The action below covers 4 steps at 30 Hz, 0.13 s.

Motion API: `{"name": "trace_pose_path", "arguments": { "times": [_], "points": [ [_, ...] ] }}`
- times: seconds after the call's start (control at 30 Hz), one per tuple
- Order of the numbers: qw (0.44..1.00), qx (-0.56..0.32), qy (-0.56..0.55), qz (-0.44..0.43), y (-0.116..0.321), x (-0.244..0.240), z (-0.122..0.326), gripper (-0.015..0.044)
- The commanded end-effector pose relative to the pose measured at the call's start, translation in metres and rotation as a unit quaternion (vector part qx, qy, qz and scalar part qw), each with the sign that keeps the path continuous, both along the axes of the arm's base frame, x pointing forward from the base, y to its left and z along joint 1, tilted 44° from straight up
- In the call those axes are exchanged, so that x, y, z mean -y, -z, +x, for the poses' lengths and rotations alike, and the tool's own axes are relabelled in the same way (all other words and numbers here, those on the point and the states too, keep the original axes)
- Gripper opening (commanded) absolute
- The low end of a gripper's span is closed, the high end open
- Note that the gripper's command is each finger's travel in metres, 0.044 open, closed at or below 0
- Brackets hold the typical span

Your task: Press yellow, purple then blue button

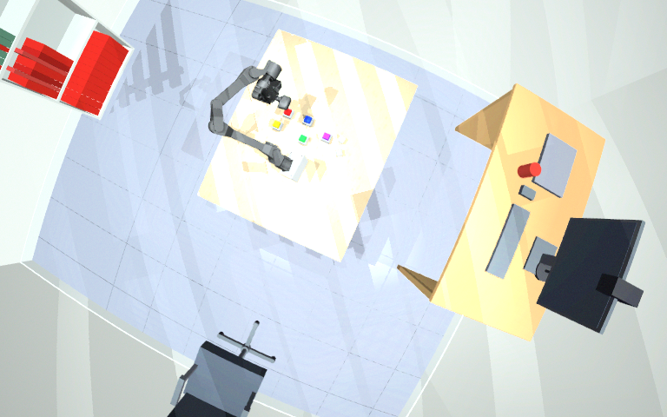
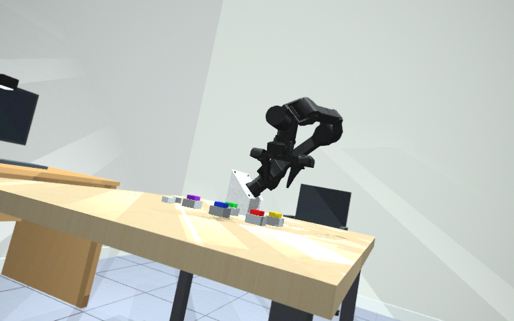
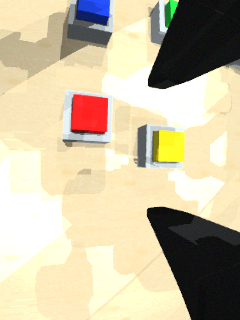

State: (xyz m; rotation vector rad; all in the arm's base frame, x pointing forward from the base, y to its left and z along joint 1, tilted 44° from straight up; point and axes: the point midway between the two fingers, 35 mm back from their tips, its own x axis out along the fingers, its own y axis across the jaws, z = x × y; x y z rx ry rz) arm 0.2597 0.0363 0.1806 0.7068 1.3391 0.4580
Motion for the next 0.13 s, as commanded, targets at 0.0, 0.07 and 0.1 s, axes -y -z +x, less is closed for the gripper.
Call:
{"name": "trace_pose_path", "arguments": {
  "times": [0.0, 0.07, 0.1],
  "points": [
    [1.000, -0.007, 0.005, 0.004, -0.0185, -0.0112, -0.0125, 0.0400],
    [1.000, -0.007, 0.005, 0.004, -0.0185, -0.0112, -0.0125, 0.0400],
    [1.000, -0.007, 0.005, 0.004, -0.0185, -0.0112, -0.0125, 0.0400]
  ]
}}
